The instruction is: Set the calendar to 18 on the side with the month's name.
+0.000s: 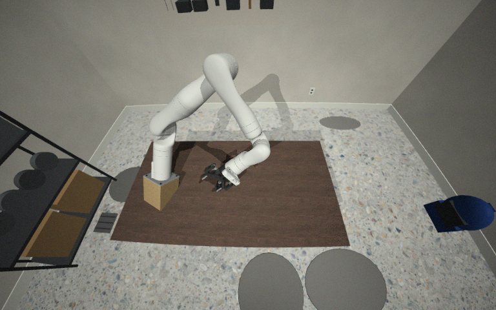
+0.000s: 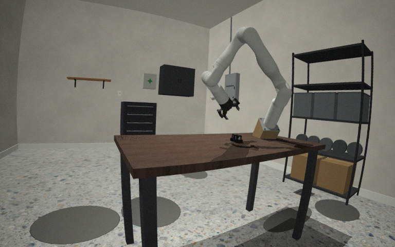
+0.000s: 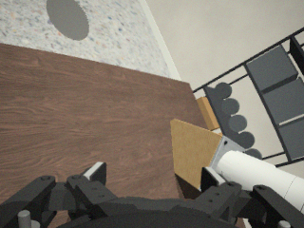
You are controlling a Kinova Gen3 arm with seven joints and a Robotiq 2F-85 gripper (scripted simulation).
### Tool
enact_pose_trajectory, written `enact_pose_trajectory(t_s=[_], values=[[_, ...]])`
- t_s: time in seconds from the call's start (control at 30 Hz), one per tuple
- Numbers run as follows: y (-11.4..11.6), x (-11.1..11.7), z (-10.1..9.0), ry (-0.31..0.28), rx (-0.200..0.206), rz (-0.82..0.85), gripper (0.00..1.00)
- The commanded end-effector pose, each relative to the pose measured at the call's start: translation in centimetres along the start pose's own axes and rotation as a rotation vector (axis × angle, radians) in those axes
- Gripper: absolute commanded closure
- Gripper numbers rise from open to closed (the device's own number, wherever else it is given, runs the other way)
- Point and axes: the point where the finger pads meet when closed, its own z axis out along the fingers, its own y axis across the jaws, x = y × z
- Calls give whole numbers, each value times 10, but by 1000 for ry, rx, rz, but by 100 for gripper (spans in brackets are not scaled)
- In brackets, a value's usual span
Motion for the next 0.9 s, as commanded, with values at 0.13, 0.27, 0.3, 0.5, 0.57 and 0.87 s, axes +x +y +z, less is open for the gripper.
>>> enact_pose_trajectory(t_s=[0.13,0.27,0.3,0.5,0.57,0.87], values=[[14,-5,6,-161,114,-19,0],[14,-18,7,-238,187,-49,0],[14,-24,7,-272,226,-62,0],[14,-29,6,-304,265,-72,0],[14,-29,6,-304,265,-72,0],[14,-34,4,-334,305,-81,0]])
